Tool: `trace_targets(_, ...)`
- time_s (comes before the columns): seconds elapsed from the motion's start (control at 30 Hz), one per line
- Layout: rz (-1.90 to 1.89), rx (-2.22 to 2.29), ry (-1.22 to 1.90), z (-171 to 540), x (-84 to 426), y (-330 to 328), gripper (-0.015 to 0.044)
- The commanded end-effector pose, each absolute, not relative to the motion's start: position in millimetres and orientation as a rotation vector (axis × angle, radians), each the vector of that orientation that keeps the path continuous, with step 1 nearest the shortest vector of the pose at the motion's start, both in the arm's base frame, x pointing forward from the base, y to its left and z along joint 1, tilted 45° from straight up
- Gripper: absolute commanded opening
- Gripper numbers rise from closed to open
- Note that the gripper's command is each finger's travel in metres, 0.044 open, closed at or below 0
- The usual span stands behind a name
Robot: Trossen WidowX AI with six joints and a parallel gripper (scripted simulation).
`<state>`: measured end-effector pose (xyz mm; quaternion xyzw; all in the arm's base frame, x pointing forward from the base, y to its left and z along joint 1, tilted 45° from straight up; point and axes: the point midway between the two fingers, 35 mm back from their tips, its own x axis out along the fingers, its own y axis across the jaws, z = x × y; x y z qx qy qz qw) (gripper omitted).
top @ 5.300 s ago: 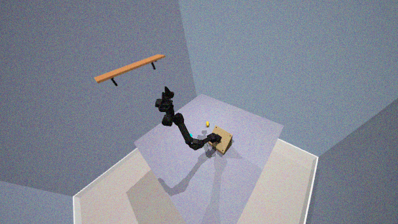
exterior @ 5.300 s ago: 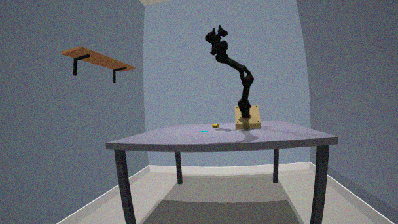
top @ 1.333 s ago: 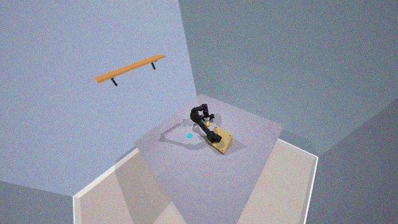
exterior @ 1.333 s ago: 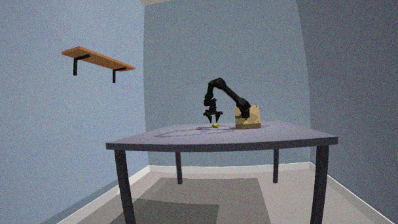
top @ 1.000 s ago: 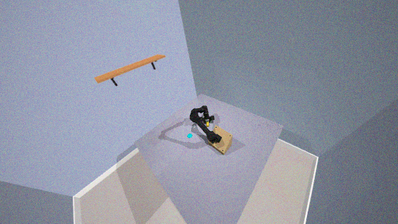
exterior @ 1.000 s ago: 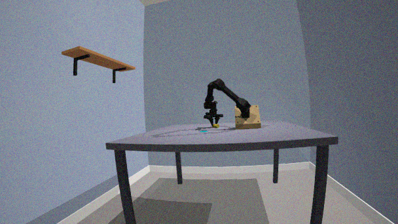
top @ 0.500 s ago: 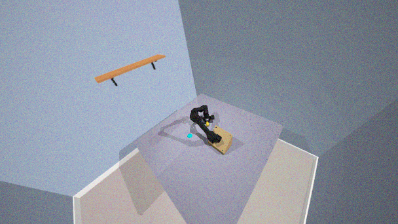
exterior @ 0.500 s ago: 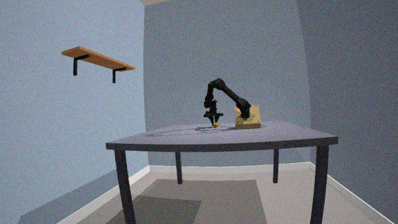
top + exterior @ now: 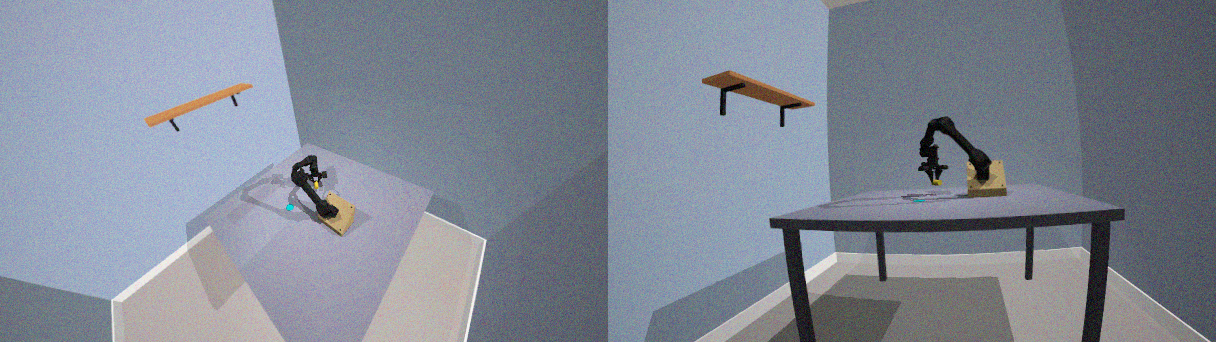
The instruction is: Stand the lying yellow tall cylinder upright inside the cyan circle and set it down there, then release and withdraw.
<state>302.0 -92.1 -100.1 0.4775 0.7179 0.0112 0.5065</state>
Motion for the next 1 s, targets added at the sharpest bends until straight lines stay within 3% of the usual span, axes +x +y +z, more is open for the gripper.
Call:
trace_targets(0.0, 0.024, 1.146, 1.723, -89, 303, -105, 0.0105)
trace_targets(0.43, 0.026, 1.147, 1.724, -63, 300, -127, 0.0105)
trace_targets(0.97, 0.067, 1.091, 1.708, -30, 319, -104, 0.0105)
